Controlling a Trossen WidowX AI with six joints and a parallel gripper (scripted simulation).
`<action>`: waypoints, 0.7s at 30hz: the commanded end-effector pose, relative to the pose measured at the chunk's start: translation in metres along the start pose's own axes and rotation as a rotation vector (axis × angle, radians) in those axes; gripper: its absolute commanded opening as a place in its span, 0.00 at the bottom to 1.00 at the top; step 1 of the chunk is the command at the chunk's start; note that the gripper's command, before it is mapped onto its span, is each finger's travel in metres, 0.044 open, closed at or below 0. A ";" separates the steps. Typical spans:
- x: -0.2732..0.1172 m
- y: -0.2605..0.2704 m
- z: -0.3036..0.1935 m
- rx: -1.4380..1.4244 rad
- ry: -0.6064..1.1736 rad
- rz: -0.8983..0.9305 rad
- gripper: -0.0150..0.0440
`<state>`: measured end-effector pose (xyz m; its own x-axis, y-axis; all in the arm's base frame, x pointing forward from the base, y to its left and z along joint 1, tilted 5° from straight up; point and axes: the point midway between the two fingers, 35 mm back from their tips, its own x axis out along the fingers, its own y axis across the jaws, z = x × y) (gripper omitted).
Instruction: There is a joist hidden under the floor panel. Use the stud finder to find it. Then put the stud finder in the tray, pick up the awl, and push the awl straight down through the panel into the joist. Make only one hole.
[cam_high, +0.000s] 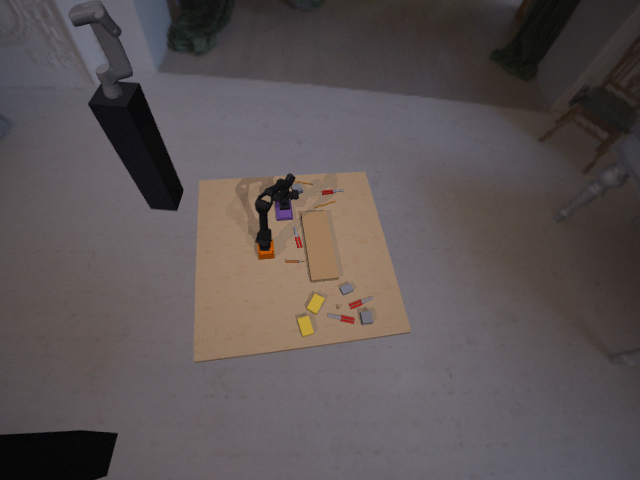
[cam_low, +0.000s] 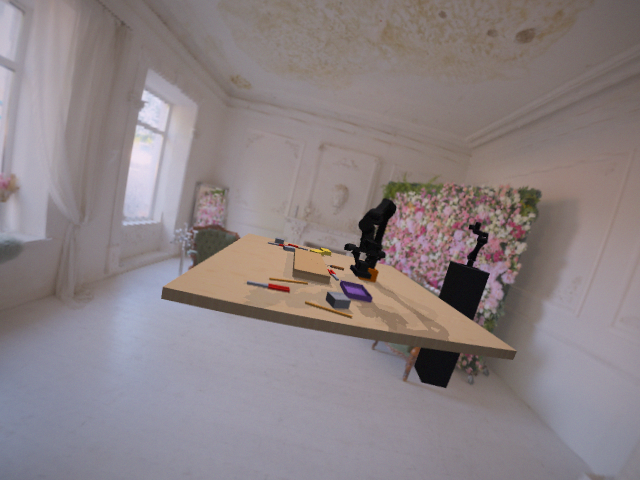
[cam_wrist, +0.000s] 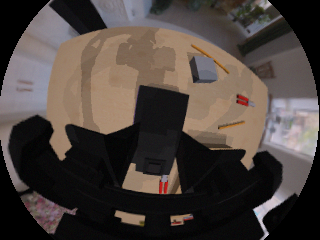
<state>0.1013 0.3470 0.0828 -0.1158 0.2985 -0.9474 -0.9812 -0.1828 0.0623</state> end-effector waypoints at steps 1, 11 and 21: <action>0.008 0.001 -0.001 -0.005 0.000 0.004 0.25; 0.030 0.000 -0.006 -0.005 -0.001 0.004 0.25; 0.050 0.001 -0.012 -0.005 0.000 0.004 0.25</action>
<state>0.0974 0.3499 0.0379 -0.1201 0.2958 -0.9477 -0.9788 -0.1948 0.0633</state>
